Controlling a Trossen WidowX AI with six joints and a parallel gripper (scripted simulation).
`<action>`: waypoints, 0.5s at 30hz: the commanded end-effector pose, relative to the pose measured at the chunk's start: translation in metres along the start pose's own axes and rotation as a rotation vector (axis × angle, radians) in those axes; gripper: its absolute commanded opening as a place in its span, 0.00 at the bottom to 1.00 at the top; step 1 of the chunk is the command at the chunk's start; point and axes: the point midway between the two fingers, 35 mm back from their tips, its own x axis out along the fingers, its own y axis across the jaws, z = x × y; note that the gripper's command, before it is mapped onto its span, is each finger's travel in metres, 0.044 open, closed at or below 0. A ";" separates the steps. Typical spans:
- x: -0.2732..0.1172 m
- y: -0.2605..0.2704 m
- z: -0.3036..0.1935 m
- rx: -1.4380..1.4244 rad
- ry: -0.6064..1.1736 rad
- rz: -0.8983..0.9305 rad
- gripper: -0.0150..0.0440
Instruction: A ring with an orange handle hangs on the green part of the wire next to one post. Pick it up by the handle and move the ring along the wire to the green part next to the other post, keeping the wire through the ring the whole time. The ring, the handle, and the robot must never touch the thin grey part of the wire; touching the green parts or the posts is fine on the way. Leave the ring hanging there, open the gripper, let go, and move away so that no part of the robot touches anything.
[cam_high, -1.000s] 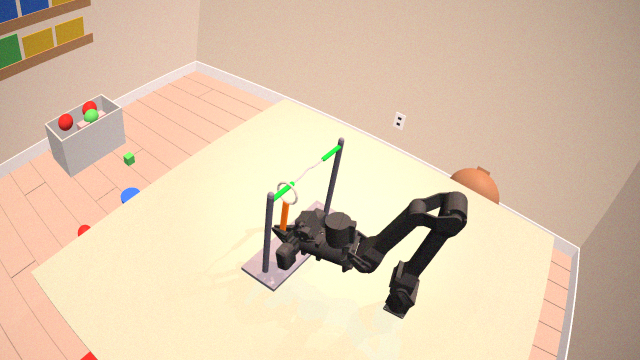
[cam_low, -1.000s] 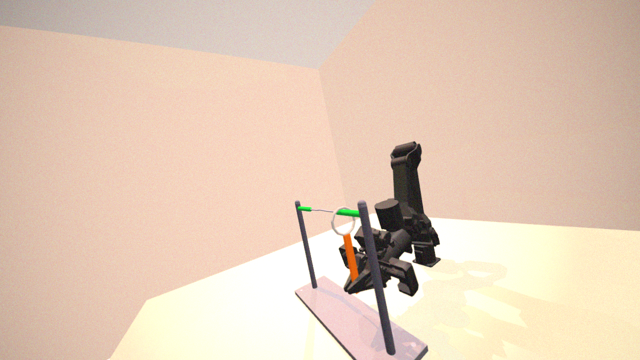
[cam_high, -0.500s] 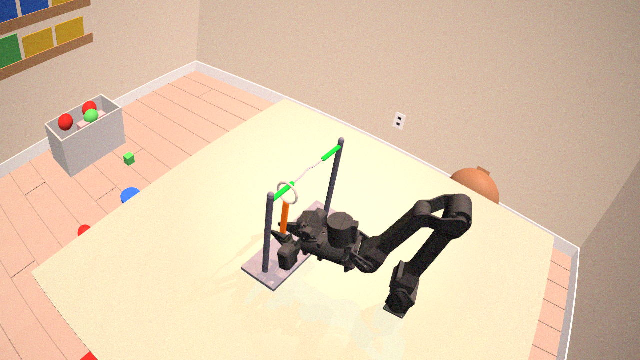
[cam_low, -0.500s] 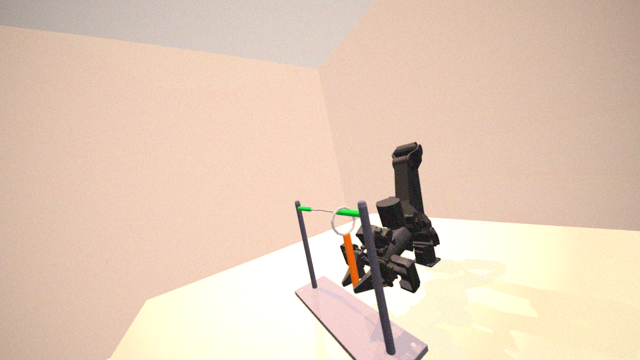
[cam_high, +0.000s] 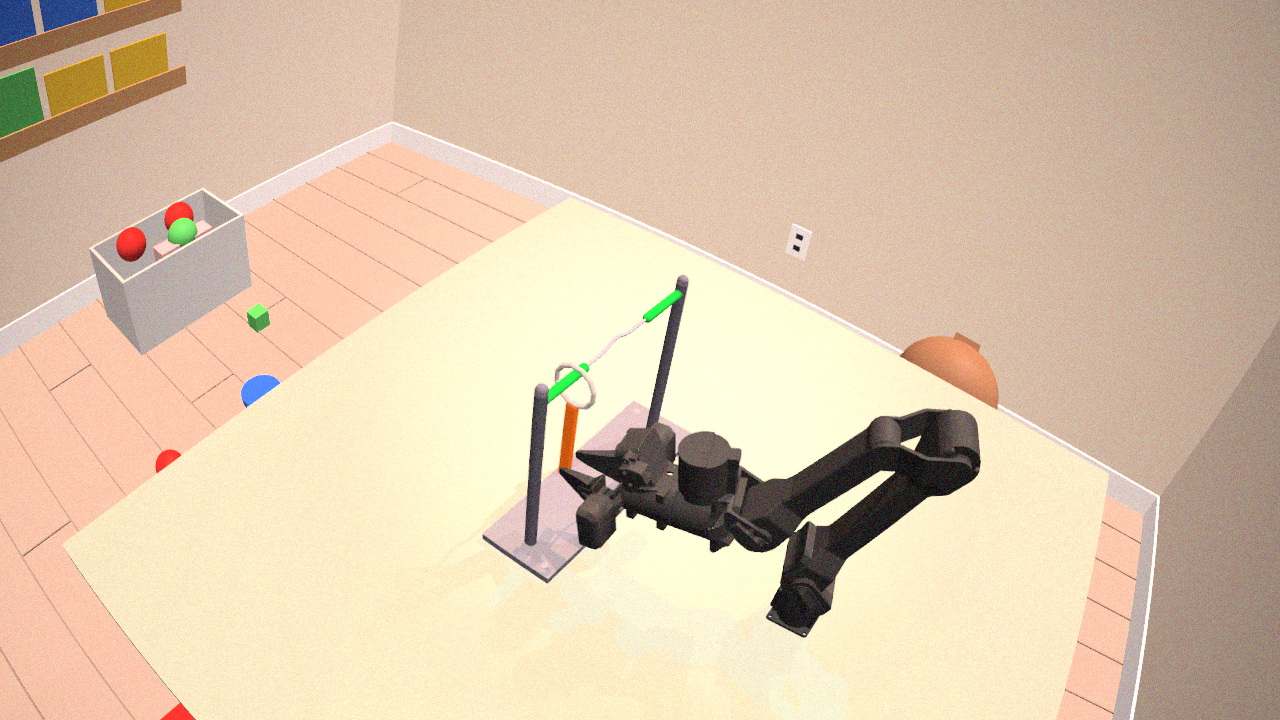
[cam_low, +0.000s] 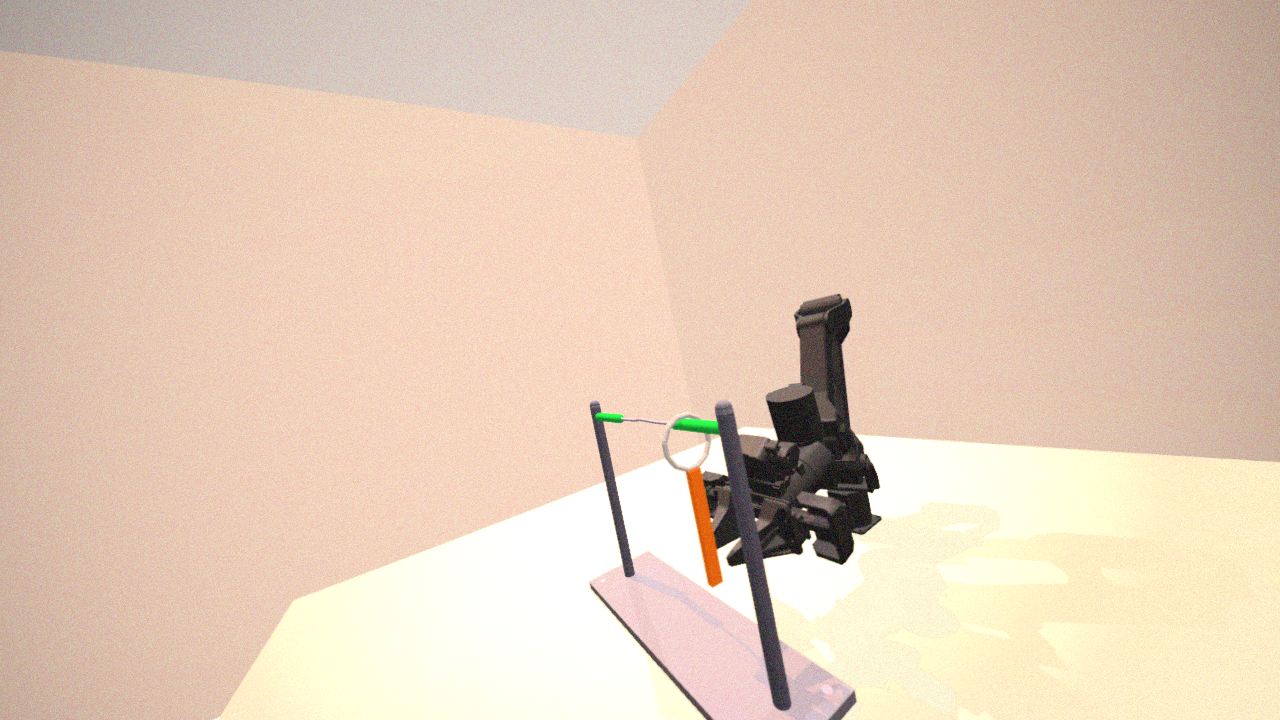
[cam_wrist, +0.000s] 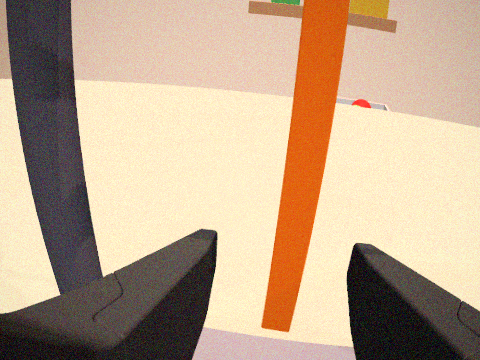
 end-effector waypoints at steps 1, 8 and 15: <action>-0.010 -0.001 -0.004 0.003 0.006 -0.005 0.53; -0.016 -0.002 -0.005 0.004 0.006 -0.005 0.53; -0.016 -0.002 -0.005 0.004 0.006 -0.005 0.53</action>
